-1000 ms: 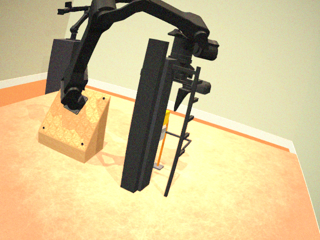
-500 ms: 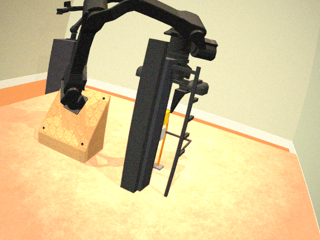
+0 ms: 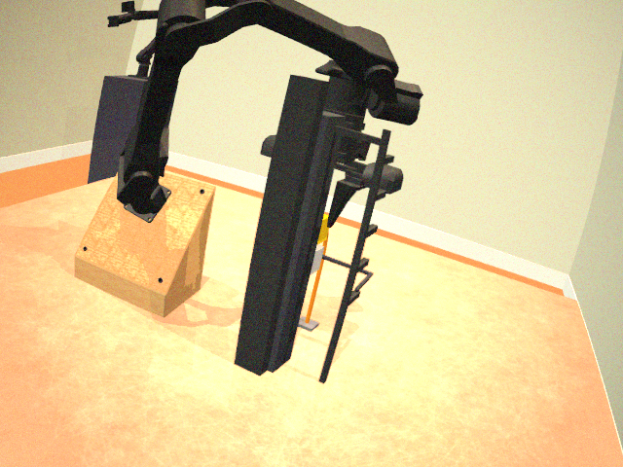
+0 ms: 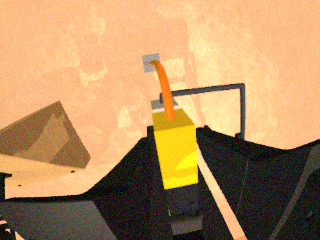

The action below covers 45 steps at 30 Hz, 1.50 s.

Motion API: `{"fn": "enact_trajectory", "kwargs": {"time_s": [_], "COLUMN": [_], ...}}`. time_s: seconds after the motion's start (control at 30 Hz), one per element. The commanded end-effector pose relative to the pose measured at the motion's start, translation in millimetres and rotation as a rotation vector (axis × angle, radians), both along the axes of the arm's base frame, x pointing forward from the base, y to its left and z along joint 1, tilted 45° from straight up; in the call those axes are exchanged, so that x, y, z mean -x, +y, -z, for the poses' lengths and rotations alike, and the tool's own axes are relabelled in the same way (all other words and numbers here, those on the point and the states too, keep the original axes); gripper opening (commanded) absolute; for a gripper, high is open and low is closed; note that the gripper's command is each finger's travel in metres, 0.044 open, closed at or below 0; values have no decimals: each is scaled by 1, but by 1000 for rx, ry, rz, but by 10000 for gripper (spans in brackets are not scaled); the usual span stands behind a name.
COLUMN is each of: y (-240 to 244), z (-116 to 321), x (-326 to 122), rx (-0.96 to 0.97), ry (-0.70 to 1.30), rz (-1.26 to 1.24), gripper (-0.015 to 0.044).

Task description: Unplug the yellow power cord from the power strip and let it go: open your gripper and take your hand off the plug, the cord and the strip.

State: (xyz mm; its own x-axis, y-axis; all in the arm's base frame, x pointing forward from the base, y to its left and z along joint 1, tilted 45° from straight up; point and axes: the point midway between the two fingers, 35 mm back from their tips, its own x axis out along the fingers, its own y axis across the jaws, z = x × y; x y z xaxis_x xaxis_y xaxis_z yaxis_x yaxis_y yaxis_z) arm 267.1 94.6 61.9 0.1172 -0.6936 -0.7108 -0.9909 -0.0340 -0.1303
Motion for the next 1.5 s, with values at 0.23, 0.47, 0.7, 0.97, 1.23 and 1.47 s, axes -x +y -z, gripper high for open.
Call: {"fn": "enact_trajectory", "kwargs": {"time_s": [0.23, 0.47, 0.7, 0.97, 1.23, 1.47], "y": [1, 3, 11, 20, 31, 40], "z": [0, 1, 8, 16, 24, 30], "x": [0, 0, -2, -4, -4, -3], "rx": [0, -1, -2, -2, -3, -4], "ry": [-1, -1, -1, -2, -2, -3], "rz": [-1, -1, -2, -3, -4, -5], "gripper": [22, 0, 0, 0, 0, 0]}}
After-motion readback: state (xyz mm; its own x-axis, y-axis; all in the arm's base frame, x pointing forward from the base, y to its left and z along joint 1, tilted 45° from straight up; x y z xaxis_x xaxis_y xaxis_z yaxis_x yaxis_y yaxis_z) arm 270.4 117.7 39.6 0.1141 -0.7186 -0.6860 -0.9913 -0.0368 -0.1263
